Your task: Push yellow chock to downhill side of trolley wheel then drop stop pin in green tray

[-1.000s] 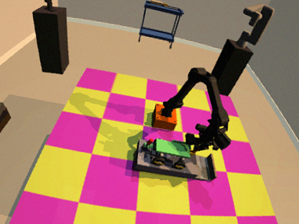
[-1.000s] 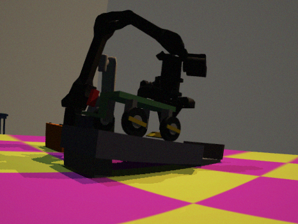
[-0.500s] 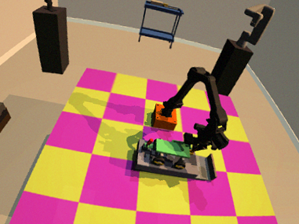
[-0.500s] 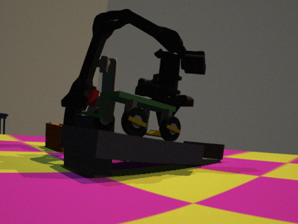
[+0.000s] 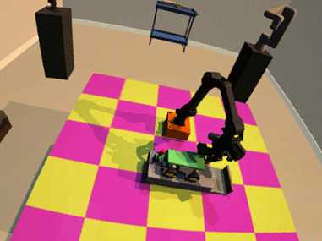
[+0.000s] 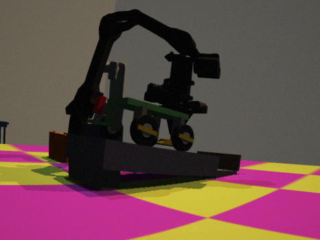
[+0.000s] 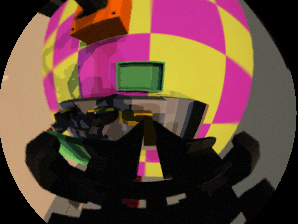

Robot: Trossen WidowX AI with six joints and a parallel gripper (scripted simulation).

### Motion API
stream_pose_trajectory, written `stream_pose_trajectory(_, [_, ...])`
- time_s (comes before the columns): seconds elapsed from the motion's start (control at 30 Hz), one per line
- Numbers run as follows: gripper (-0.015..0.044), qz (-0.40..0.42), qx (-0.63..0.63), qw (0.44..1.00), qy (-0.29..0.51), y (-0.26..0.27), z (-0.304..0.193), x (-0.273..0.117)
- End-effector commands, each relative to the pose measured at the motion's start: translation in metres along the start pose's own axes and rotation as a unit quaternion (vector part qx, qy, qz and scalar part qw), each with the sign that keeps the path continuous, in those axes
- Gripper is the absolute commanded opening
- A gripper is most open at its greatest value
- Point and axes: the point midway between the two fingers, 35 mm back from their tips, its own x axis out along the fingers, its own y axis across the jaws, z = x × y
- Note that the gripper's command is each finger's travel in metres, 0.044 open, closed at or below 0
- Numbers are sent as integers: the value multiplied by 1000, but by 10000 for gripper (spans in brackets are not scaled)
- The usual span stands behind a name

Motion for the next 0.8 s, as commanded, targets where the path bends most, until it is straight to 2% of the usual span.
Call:
stream_pose_trajectory(0.0, [26,0,0,1000,0,0,0,0])
stream_pose_trajectory(0.2, [184,0,0,1000,0,0,0,0])
stream_pose_trajectory(0.37, [190,1,0,1000,-1,0,0,-5])
stream_pose_trajectory(0.77, [190,4,0,1000,-3,-1,1,-48])
